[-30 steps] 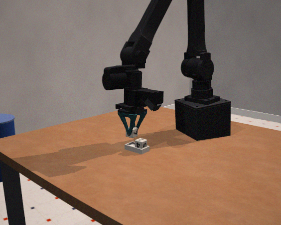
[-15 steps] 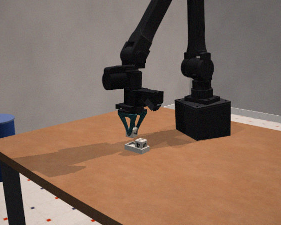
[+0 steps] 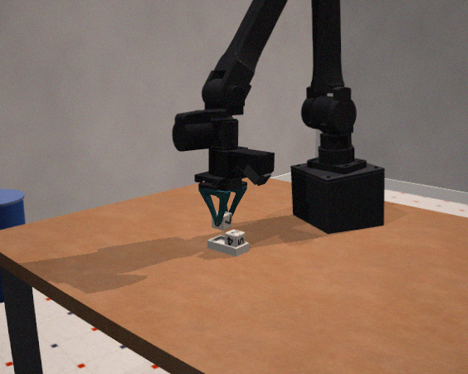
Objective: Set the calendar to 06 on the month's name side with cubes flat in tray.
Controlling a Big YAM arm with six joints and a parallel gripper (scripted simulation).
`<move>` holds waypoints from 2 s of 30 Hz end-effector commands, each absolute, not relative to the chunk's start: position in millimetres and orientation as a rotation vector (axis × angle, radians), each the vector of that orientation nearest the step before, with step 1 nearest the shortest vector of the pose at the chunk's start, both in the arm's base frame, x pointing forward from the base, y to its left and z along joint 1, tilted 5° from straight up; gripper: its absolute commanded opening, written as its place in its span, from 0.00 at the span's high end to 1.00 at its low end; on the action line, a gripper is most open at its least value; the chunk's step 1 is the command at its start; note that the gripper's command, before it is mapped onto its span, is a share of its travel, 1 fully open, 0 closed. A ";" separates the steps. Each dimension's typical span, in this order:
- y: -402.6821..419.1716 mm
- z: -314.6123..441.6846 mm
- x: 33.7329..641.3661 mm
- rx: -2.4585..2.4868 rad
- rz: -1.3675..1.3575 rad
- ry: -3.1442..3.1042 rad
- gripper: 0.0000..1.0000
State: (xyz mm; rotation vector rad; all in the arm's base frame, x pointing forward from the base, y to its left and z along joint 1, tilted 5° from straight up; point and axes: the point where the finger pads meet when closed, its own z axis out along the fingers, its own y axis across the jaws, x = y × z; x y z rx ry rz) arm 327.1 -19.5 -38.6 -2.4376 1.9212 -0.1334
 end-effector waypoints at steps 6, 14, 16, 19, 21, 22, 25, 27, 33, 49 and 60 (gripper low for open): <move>-22.8 -39.7 328.3 -2.433 -0.144 1.912 0.74; -22.8 -39.7 328.3 -2.433 -0.144 1.912 0.74; -22.8 -39.7 328.3 -2.433 -0.144 1.912 0.74; -22.7 -39.9 328.2 -2.434 -0.144 1.912 0.74; -22.5 -40.3 328.1 -2.435 -0.142 1.912 0.74; -22.5 -40.3 328.1 -2.435 -0.142 1.912 0.74; -22.2 -41.0 328.0 -2.437 -0.139 1.911 0.74; -21.9 -41.2 329.2 -2.438 -0.138 1.910 0.74; -21.4 -38.6 335.9 -2.436 -0.151 1.903 0.74; -21.4 -38.4 336.4 -2.435 -0.151 1.903 0.74; -21.2 -37.6 338.3 -2.435 -0.155 1.901 0.74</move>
